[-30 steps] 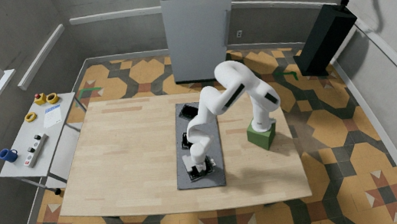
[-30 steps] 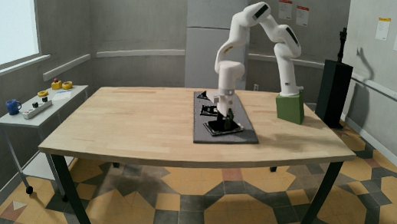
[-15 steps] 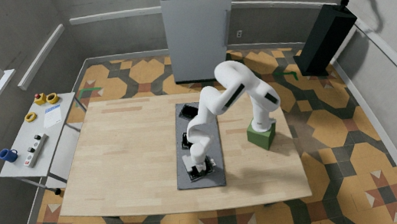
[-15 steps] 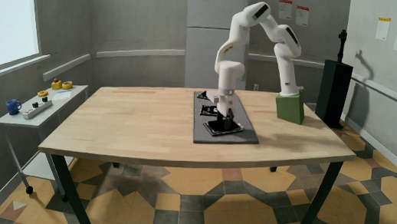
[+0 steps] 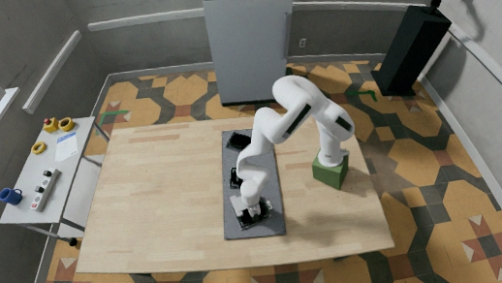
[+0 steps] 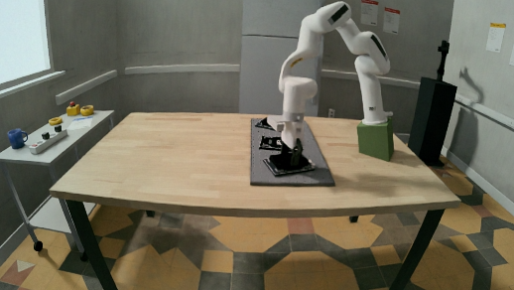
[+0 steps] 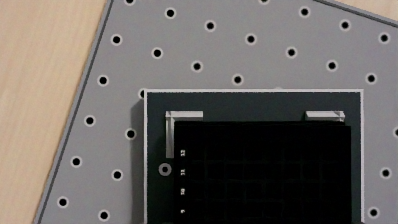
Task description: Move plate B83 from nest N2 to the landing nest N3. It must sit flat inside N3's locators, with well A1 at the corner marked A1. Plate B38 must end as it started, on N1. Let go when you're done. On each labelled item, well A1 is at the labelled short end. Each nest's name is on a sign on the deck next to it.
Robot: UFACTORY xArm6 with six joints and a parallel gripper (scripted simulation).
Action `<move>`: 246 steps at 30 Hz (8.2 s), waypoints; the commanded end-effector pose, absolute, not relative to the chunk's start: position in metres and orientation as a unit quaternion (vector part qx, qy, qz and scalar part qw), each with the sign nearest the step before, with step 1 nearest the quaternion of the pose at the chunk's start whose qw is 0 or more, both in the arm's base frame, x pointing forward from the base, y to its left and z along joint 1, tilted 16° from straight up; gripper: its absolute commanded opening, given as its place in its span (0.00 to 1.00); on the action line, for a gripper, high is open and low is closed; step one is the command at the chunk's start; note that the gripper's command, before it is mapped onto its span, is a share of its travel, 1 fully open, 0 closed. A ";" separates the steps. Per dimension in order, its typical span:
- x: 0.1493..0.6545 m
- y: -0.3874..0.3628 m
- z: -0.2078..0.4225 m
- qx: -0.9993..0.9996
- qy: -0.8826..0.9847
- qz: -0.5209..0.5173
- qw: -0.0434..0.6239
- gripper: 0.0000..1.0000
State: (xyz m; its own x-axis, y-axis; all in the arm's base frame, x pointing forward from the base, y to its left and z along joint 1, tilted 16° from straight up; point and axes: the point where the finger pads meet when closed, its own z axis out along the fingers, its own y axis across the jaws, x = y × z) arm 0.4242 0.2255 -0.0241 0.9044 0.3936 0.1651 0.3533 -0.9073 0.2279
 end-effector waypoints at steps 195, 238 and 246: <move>0.448 0.043 0.044 0.989 -0.028 0.125 0.071 0.00; 0.455 0.039 0.015 0.989 -0.028 0.125 0.071 0.00; 0.456 0.038 0.011 0.989 -0.028 0.125 0.071 0.00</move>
